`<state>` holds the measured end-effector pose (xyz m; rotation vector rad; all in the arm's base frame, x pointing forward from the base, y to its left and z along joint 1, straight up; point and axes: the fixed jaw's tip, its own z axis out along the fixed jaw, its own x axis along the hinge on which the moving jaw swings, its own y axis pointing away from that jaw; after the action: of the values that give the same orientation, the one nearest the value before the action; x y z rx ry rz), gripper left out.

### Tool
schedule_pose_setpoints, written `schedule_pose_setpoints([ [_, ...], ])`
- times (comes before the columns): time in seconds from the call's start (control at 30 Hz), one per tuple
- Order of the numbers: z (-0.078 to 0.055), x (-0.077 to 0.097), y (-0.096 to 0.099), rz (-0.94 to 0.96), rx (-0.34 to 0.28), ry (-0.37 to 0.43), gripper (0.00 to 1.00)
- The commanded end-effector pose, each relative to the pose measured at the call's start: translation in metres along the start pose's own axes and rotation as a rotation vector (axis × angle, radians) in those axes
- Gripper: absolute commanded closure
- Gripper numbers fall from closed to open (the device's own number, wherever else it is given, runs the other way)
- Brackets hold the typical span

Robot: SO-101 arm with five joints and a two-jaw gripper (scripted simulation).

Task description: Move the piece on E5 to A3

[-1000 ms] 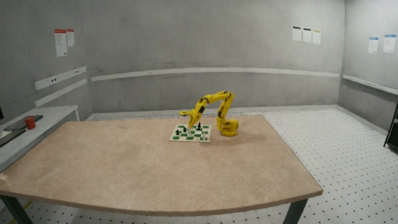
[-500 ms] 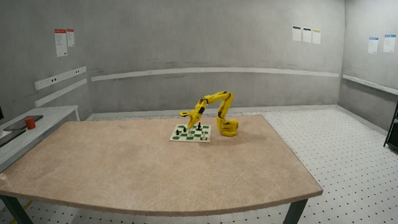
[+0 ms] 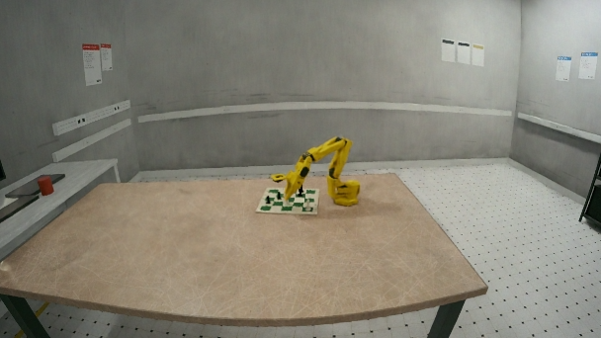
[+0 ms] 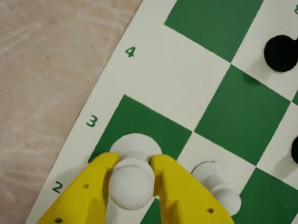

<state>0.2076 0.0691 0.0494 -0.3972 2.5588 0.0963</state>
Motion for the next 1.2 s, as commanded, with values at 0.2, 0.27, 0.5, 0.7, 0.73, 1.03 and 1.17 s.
schedule_pose_setpoints([
  [0.2, 0.010, 0.007, 0.000, 0.010, 0.000, 0.009, 1.00],
  [0.27, 0.012, 0.008, 0.000, 0.010, 0.000, 0.009, 1.00],
  [0.5, 0.015, 0.010, 0.000, 0.010, 0.000, 0.009, 1.00],
  [0.7, 0.016, 0.011, 0.000, 0.010, 0.000, 0.009, 1.00],
  [0.73, 0.016, 0.011, 0.000, 0.010, 0.000, 0.009, 1.00],
  [1.03, 0.019, 0.019, -0.001, 0.013, 0.003, 0.010, 1.00],
  [1.17, 0.020, 0.020, -0.001, 0.014, 0.003, 0.010, 1.00],
])
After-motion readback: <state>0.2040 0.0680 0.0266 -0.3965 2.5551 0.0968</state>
